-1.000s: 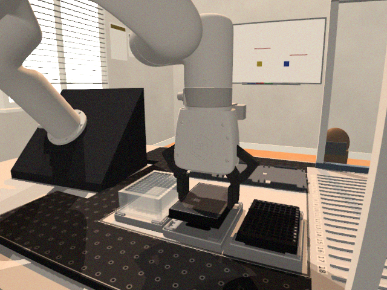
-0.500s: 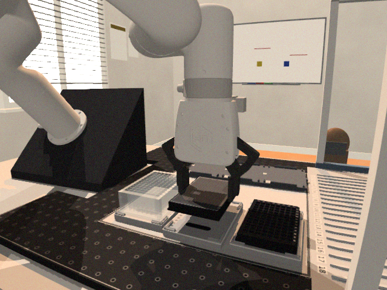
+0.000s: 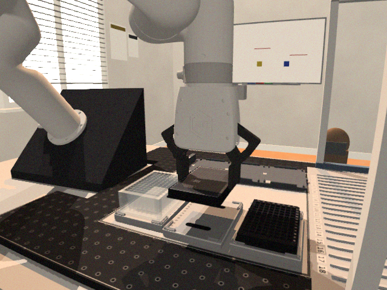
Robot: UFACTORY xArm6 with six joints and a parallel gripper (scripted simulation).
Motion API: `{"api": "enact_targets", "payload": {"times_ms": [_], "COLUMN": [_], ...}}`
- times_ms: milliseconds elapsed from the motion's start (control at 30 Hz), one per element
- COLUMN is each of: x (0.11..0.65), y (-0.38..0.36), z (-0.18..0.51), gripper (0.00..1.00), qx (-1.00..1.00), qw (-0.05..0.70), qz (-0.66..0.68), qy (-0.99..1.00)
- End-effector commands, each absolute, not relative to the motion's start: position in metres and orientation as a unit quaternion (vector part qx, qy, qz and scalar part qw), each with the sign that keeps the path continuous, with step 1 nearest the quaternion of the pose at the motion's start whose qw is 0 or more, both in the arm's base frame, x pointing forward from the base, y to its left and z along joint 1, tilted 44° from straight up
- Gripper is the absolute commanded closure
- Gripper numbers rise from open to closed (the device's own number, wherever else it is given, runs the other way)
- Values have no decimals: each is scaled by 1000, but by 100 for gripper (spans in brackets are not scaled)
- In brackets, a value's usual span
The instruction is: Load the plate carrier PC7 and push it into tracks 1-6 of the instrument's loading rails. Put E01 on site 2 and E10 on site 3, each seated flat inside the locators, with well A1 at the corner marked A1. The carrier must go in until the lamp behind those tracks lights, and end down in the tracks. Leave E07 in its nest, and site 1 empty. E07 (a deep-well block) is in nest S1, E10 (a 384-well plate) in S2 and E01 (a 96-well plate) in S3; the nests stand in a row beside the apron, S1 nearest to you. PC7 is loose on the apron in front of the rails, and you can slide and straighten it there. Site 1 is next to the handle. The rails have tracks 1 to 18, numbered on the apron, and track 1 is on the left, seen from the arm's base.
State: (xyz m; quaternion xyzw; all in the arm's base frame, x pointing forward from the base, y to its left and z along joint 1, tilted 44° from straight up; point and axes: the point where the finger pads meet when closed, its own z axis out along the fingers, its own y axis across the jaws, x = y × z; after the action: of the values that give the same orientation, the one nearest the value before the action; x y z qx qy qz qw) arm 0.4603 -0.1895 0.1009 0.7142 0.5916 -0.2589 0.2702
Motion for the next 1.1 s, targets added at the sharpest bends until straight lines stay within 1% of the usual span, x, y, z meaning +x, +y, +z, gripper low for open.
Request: {"api": "enact_targets", "payload": {"times_ms": [0,1067], "x": [462,464], "y": [-184,-152], "z": [107,140], "gripper": [100,100], "qx": [714,714], "qw": [271,271], "qz": [-258,-257], "qy": [592,592]}}
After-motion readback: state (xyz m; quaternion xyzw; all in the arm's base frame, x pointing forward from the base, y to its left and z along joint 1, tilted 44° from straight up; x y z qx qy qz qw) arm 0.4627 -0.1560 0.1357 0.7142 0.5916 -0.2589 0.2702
